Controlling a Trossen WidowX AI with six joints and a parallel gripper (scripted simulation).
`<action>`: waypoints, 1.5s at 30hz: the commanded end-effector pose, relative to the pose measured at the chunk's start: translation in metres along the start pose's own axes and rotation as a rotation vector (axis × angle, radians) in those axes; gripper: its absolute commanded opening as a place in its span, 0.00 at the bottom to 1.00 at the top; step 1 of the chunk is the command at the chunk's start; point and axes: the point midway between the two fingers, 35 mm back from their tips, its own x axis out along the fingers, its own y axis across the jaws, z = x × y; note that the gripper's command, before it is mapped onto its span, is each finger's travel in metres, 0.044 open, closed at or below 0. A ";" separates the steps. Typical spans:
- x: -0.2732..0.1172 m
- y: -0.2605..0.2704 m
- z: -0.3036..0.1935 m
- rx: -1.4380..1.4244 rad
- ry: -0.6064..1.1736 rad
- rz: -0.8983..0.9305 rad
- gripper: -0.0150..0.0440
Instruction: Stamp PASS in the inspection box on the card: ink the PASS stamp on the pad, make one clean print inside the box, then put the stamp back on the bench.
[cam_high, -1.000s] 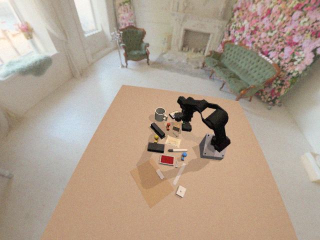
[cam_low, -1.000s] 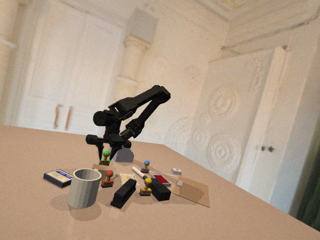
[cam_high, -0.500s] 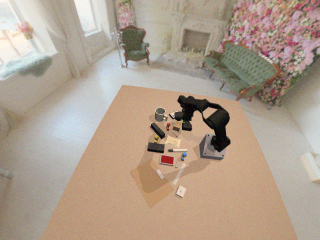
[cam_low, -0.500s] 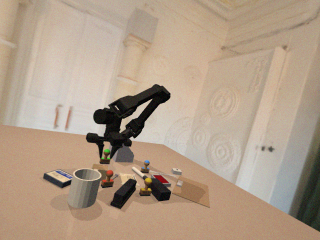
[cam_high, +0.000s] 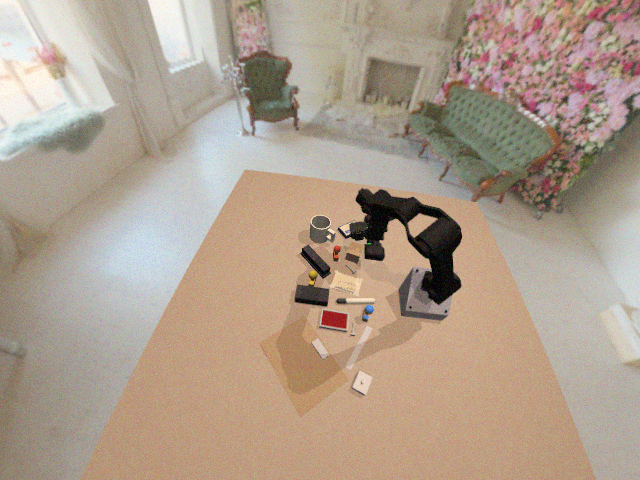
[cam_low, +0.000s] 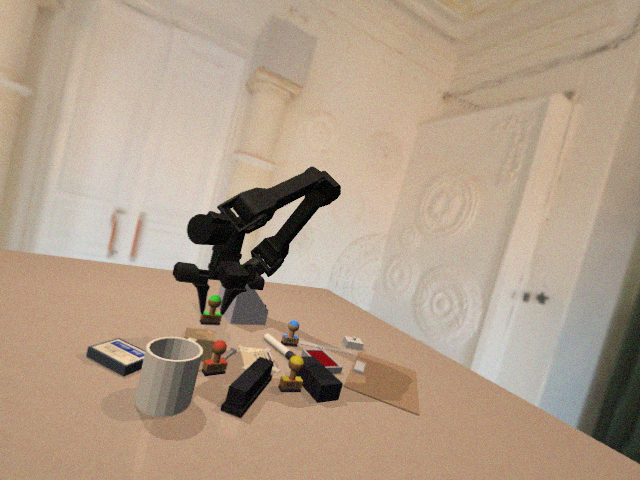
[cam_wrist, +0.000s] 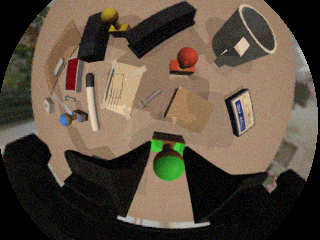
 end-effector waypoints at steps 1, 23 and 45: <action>-0.003 -0.001 0.000 -0.005 0.001 -0.004 0.25; -0.014 0.000 0.000 -0.005 0.001 -0.003 0.25; -0.027 0.074 0.064 0.007 -0.006 -0.050 0.25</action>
